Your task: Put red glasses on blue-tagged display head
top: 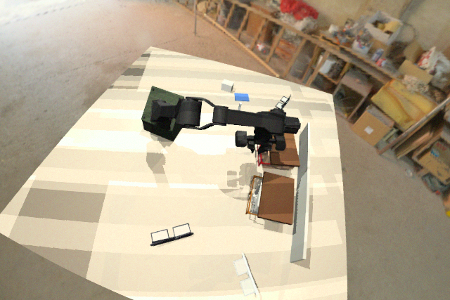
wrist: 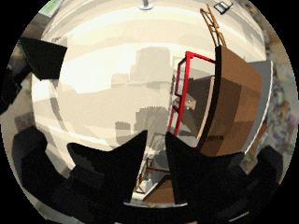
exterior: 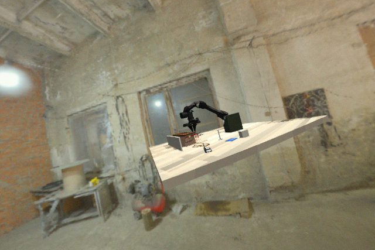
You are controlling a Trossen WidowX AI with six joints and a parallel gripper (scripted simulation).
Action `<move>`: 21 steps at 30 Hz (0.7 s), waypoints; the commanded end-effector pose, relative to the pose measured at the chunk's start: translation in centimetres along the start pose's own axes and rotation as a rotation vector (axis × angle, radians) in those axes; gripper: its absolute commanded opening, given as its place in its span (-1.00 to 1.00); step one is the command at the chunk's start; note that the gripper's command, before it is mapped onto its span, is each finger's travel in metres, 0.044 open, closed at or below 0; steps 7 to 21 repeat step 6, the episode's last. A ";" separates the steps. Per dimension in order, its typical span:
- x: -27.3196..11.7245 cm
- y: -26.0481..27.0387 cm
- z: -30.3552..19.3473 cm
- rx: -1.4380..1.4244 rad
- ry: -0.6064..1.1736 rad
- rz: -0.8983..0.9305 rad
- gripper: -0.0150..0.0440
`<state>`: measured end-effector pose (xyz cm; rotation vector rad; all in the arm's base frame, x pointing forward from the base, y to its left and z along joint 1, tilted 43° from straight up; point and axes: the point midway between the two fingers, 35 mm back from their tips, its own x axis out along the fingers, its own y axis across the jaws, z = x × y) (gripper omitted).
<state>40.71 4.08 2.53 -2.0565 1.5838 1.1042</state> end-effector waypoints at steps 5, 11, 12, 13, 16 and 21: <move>-0.7 1.9 -0.1 0.011 -0.005 -0.005 -0.13; -1.0 2.4 -0.1 0.011 -0.005 -0.005 -0.13; -1.0 2.4 -0.1 0.011 -0.005 -0.005 -0.13; -1.0 2.4 -0.1 0.011 -0.005 -0.005 -0.13; -1.0 2.4 -0.1 0.011 -0.005 -0.005 -0.13; -1.0 2.4 -0.1 0.011 -0.005 -0.005 -0.13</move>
